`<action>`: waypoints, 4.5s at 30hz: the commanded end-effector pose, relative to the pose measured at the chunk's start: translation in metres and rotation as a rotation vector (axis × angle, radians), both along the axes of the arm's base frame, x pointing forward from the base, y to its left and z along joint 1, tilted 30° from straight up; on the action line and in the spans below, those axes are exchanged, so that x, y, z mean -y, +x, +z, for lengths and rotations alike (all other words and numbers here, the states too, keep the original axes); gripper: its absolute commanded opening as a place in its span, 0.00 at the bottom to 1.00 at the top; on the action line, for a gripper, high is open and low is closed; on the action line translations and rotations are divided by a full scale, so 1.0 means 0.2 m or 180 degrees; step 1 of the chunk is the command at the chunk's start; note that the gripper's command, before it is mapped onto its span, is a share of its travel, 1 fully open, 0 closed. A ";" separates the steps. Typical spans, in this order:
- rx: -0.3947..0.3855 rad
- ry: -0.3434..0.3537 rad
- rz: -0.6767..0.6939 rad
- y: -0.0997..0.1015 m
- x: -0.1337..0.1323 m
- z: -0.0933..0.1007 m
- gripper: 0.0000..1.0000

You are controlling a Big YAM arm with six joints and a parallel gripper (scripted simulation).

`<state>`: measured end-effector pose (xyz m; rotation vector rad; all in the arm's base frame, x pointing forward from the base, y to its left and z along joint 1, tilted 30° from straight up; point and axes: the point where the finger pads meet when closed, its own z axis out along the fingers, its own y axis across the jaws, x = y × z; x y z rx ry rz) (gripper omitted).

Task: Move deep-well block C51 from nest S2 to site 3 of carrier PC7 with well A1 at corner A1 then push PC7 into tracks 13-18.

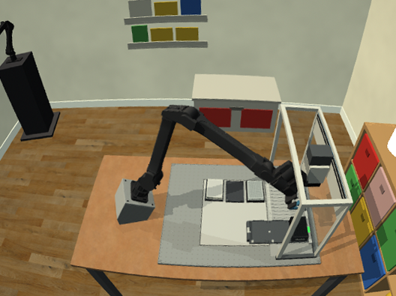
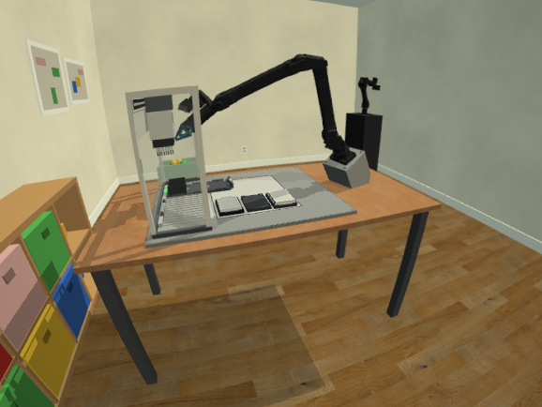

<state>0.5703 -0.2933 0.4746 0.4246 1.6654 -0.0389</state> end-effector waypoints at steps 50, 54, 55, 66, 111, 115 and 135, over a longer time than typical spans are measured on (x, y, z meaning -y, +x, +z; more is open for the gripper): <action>0.0397 -0.0219 -0.0039 -0.09 -0.02 0.41 1.00; 0.0397 -0.0219 -0.0039 -0.09 -0.02 0.41 1.00; 0.0397 -0.0219 -0.0039 -0.09 -0.02 0.41 1.00; 0.0397 -0.0219 -0.0039 -0.09 -0.02 0.41 1.00; 0.0203 -0.0175 -0.0050 -0.63 -0.10 -0.14 1.00; 0.0202 -0.0171 -0.0050 -0.67 -0.10 -0.16 1.00; 0.0158 -0.0168 -0.0046 -0.96 -0.16 -0.36 1.00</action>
